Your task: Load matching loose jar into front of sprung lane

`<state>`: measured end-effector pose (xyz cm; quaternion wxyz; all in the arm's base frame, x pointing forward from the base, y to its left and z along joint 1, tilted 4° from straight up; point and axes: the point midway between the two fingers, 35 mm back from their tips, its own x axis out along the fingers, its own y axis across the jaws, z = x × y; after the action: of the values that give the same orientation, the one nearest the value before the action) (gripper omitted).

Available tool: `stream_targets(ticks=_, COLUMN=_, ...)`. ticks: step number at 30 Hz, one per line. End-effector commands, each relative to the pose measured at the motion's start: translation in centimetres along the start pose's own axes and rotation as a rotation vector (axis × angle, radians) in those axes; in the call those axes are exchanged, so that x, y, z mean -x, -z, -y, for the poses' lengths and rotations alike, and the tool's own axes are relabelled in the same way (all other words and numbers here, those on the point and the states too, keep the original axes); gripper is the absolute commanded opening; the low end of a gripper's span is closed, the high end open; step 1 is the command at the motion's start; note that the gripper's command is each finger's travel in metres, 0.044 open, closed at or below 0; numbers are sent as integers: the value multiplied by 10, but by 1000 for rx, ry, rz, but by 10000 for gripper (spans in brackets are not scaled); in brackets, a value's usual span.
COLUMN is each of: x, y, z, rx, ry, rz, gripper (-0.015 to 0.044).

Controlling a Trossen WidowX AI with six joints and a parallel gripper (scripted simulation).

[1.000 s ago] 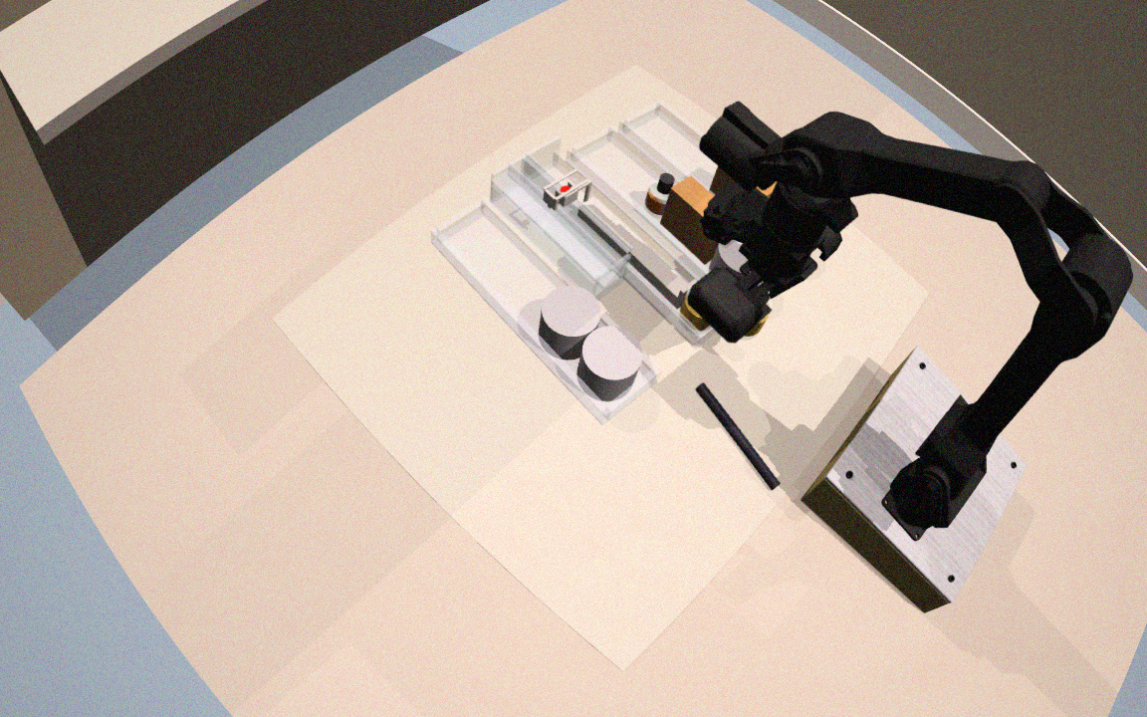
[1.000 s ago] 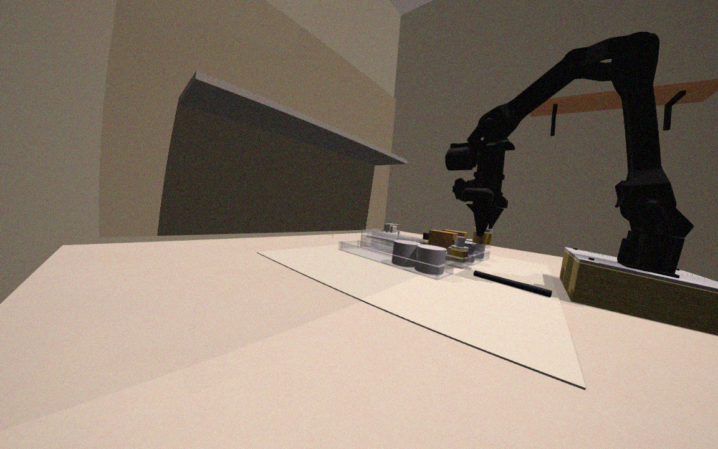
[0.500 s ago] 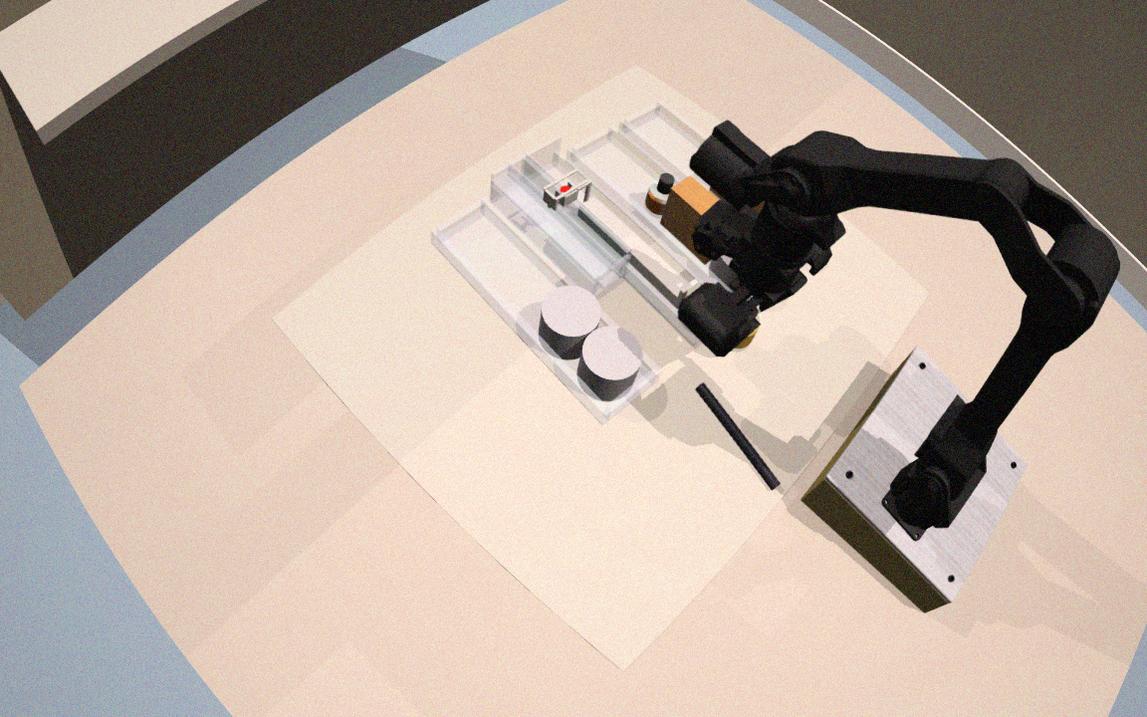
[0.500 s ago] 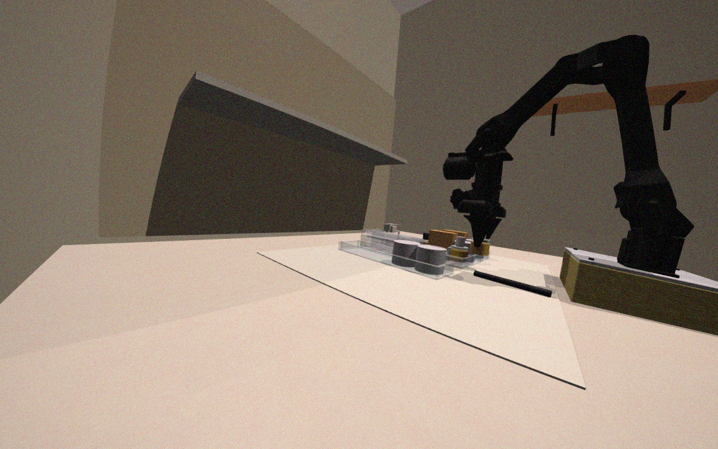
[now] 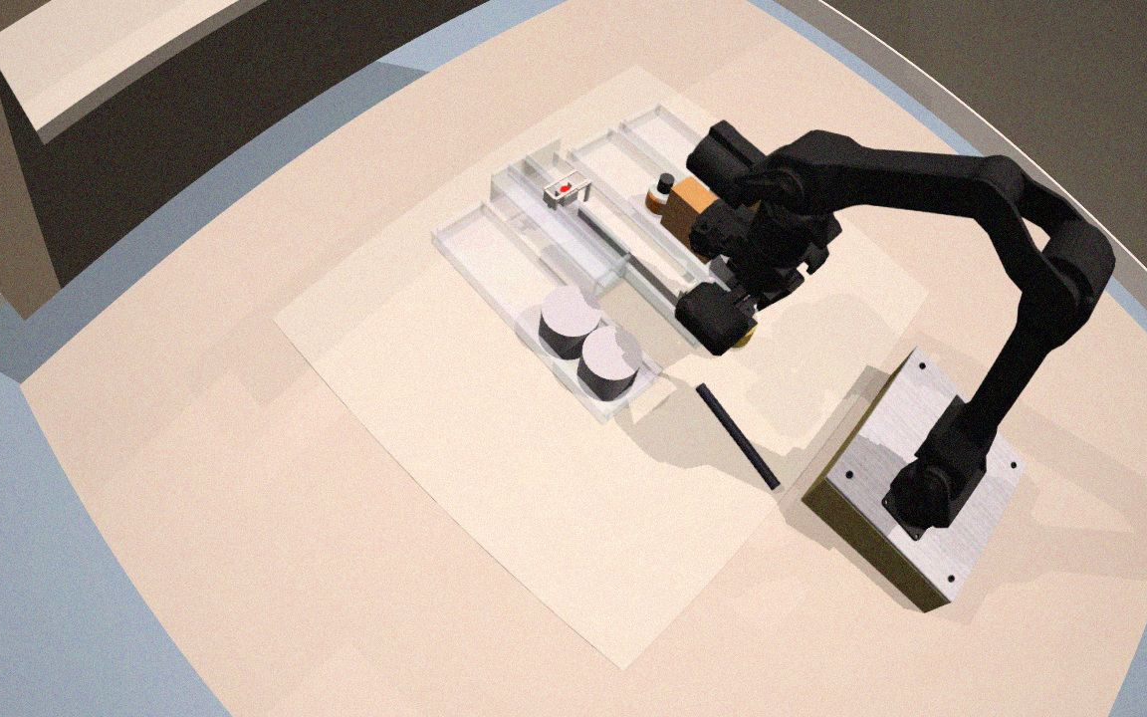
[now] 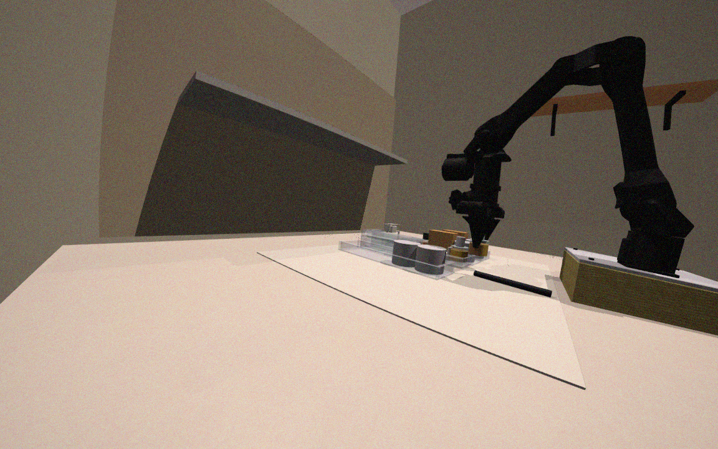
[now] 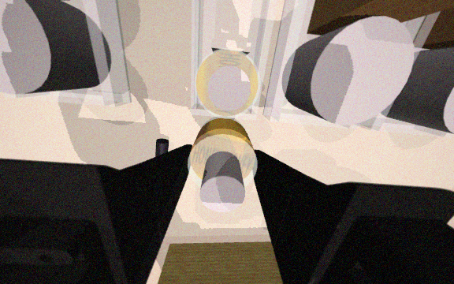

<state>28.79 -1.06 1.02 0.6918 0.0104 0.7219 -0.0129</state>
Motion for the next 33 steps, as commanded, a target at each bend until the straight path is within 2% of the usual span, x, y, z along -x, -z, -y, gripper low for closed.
stream_targets(ticks=1, x=0, y=-3, z=-1, rx=-3, ry=-5, rz=3, gripper=0)
stream_targets(ticks=33, x=0, y=-14, z=-1, rx=-3, ry=-5, rz=4, gripper=0)
